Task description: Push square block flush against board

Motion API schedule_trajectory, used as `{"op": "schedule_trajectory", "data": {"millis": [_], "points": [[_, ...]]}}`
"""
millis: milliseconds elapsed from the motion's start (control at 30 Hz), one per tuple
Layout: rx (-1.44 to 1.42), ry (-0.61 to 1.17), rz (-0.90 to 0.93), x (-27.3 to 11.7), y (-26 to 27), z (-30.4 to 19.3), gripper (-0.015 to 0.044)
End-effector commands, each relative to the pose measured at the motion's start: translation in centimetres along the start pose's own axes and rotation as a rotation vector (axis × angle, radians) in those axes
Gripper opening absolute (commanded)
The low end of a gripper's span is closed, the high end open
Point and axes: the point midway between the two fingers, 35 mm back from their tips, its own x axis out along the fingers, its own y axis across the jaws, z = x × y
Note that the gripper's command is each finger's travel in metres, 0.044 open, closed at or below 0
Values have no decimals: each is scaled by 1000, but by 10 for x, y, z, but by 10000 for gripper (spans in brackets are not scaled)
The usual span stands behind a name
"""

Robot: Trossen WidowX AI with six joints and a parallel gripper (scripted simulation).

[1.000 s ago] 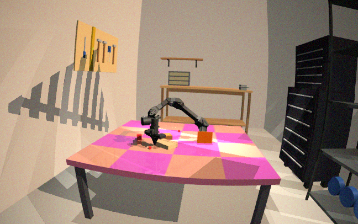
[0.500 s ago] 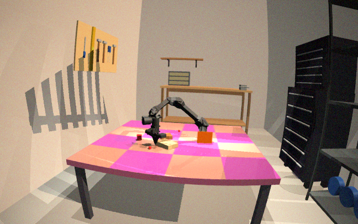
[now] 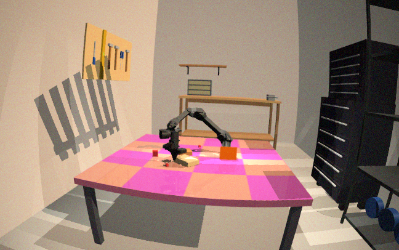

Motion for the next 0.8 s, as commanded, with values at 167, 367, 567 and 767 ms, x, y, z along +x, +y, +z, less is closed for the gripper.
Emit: {"op": "schedule_trajectory", "data": {"millis": [167,367,567,767], "points": [[-13,13,0,3,1,-9,0],[-13,13,0,3,1,-13,0],[-13,13,0,3,1,-18,0],[-14,14,0,3,1,-22,0]]}}
